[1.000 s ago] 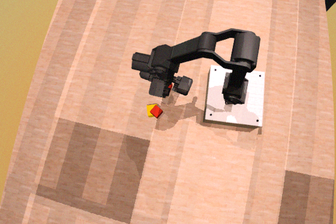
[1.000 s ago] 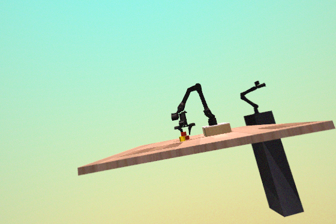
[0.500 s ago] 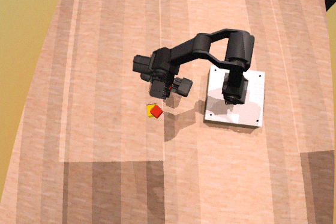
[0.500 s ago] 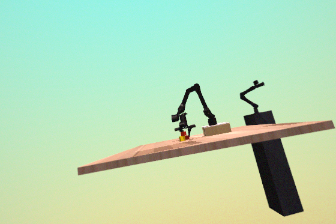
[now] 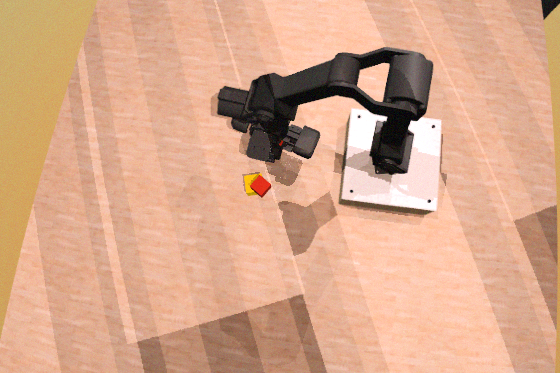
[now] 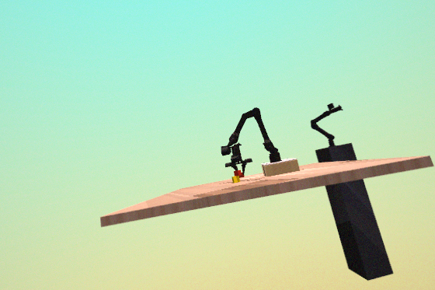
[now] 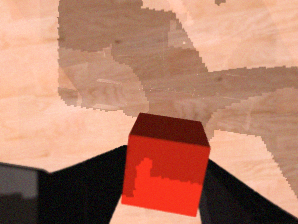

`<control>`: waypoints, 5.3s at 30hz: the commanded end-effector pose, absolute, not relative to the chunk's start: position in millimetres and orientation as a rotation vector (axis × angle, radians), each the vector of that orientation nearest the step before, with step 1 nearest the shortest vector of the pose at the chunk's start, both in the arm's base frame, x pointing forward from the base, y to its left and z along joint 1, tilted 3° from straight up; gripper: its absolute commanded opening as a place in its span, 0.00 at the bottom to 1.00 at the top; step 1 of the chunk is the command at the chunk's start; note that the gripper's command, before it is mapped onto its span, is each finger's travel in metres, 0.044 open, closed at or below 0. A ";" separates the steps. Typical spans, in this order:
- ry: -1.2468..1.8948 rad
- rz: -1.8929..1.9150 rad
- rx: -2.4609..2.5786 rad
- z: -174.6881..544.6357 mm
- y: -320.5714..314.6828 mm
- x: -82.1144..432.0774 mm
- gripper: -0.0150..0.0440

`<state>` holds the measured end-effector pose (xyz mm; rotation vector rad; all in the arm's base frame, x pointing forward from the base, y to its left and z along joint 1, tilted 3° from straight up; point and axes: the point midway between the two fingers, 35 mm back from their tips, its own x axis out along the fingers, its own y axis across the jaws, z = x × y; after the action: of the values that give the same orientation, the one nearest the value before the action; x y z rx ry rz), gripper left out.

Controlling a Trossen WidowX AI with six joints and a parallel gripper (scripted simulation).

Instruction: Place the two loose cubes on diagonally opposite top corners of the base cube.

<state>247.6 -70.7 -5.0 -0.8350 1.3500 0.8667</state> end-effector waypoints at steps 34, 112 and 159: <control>1.392 0.744 -0.713 85.6 -67.7 250.0 0.43; 1.471 -0.519 0.616 55.8 12.8 316.2 0.43; 1.473 -0.512 0.608 25.6 14.4 318.8 0.60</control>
<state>318.5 14.2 25.6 0.6097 1.4743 -0.5143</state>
